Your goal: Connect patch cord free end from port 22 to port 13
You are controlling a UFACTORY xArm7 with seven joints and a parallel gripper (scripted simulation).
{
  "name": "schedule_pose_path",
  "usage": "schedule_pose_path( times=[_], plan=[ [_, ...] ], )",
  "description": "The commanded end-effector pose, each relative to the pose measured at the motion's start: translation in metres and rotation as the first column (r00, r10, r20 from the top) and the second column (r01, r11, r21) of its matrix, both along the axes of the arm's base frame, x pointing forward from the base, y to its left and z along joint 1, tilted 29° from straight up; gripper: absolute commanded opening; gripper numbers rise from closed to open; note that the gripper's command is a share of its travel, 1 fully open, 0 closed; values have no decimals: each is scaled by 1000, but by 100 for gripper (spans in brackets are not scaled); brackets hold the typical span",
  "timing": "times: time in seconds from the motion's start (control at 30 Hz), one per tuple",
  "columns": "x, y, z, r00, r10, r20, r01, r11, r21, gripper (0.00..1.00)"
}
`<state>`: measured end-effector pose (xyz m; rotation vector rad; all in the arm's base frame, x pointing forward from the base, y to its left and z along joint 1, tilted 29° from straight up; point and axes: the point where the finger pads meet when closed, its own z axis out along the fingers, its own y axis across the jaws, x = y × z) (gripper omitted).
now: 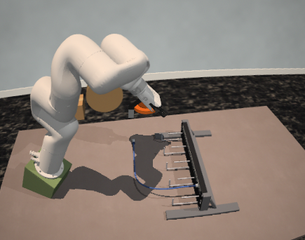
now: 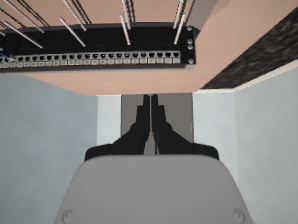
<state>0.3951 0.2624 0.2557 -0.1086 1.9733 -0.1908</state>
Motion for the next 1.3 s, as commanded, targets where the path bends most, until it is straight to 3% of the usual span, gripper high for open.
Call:
schedule_pose_path(
  times=[0.0, 0.4, 1.27],
  plan=[
    [37, 1, -14, 1000, 4, 4, -4, 1000, 5, 0],
    [90, -3, -37, 1000, 4, 4, -4, 1000, 5, 0],
    [92, -3, -38, 1000, 3, 4, -3, 1000, 5, 0]
  ],
)
